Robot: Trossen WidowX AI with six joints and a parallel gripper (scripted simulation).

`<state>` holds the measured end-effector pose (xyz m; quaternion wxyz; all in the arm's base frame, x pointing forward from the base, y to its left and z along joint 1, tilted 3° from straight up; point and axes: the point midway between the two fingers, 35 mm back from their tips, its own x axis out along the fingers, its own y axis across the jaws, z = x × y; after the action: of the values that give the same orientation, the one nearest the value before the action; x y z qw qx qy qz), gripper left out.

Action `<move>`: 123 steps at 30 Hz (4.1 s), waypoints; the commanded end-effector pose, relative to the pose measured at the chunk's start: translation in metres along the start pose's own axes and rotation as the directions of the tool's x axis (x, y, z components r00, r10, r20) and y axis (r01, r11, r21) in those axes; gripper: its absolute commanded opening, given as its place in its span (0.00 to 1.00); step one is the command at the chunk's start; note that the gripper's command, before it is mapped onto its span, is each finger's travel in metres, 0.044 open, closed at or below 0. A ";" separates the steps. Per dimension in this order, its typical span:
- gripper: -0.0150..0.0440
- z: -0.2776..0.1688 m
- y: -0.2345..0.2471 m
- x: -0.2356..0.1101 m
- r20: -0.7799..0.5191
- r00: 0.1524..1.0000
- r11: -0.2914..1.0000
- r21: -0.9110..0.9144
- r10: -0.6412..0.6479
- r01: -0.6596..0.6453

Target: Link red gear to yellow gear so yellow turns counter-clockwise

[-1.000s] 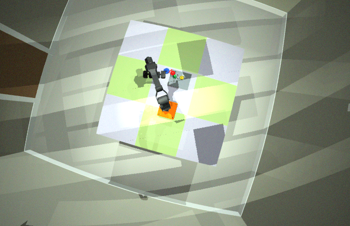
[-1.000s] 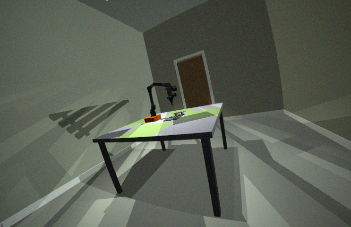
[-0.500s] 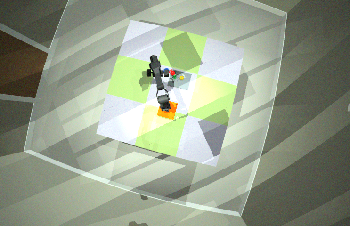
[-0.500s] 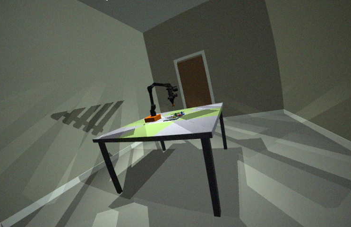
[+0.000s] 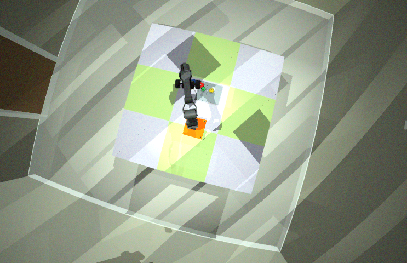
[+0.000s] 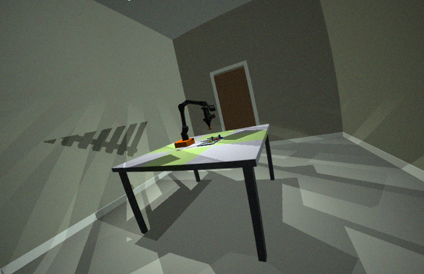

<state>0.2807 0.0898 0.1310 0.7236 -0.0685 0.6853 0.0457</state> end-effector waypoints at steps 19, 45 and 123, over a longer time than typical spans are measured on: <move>0.25 0.010 -0.047 0.021 -0.012 1.000 1.000 -0.004 -0.005 0.005; 0.25 0.016 -0.106 0.042 -0.002 1.000 1.000 -0.006 -0.009 0.009; 0.25 0.012 -0.146 0.064 -0.001 1.000 0.346 -0.938 -0.013 0.004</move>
<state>0.3217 -0.0551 0.0803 0.5707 -0.4561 0.5527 0.4009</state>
